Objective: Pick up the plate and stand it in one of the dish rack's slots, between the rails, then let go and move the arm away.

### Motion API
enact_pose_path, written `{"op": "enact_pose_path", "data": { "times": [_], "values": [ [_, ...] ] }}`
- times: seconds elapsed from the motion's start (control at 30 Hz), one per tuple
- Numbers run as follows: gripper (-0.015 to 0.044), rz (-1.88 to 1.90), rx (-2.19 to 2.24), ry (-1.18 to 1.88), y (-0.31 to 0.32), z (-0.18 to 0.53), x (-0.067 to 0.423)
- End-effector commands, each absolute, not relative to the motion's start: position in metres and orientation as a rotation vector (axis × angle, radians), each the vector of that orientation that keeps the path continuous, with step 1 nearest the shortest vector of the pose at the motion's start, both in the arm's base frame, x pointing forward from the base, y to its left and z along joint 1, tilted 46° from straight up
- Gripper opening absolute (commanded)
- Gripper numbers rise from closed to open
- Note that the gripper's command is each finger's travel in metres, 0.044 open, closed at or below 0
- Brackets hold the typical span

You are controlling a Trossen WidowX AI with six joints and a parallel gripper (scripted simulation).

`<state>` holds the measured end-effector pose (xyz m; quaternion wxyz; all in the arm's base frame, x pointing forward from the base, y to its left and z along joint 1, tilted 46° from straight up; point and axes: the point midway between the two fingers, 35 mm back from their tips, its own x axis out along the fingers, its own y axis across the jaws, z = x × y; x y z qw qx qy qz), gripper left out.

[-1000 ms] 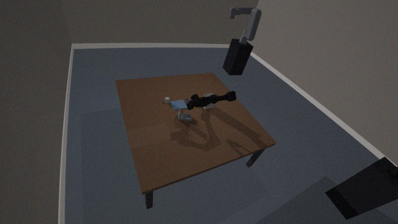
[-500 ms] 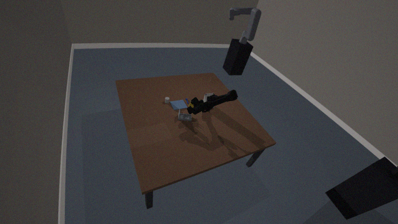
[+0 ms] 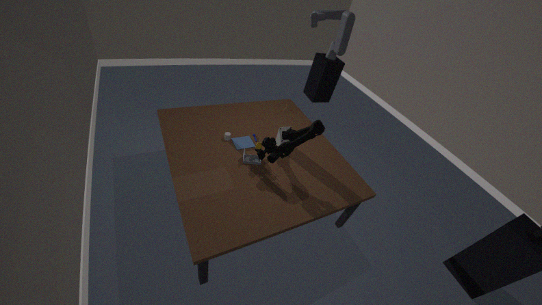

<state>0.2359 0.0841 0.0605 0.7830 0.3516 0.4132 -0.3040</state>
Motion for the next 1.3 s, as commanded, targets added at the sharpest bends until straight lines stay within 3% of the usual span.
{"op": "enact_pose_path", "data": {
  "times": [0.0,1.27],
  "values": [
    [0.0000,-0.612,0.738,0.804,0.088,0.062,0.237],
    [0.0000,-0.236,0.799,0.174,0.118,0.099,0.200]
  ]
}}
